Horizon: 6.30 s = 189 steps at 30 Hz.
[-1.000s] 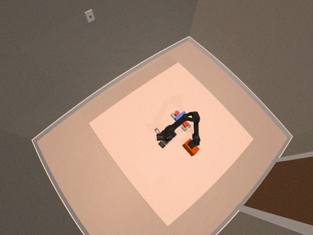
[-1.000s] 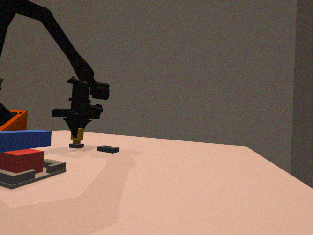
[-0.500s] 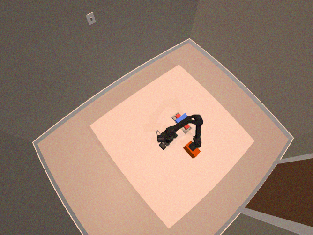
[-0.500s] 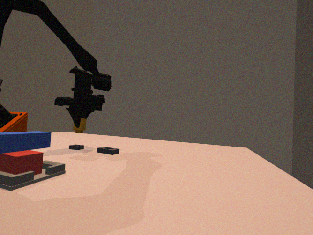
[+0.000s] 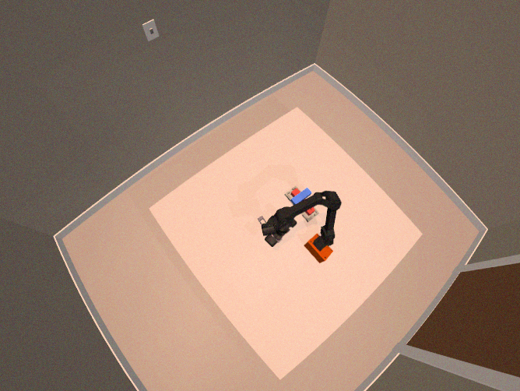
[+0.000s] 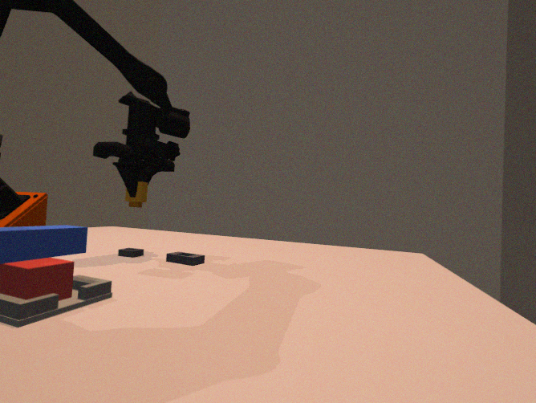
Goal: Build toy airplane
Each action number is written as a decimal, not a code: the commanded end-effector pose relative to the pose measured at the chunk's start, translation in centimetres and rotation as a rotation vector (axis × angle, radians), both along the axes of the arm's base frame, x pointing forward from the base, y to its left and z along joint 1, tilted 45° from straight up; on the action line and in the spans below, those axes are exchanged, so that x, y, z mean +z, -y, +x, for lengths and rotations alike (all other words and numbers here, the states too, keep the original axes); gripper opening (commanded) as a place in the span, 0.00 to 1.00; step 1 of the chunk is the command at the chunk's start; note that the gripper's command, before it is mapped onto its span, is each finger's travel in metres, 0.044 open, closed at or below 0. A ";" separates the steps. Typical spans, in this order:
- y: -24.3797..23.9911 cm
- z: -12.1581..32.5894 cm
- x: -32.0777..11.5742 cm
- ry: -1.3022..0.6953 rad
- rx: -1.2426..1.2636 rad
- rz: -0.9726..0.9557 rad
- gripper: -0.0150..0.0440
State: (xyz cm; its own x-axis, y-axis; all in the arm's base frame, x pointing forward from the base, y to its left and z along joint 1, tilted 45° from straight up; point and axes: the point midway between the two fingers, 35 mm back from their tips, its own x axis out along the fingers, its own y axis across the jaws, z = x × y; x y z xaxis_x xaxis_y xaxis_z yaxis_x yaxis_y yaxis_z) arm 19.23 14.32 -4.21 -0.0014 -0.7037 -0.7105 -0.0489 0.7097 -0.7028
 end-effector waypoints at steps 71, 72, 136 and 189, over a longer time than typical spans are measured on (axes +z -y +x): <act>14.4 3.5 13.4 0.060 -0.043 0.059 0.25; 14.7 3.4 13.6 0.061 -0.044 0.058 0.25; 21.3 0.6 16.8 0.089 -0.084 0.001 0.37; 23.7 0.6 14.1 0.084 -0.089 0.004 0.69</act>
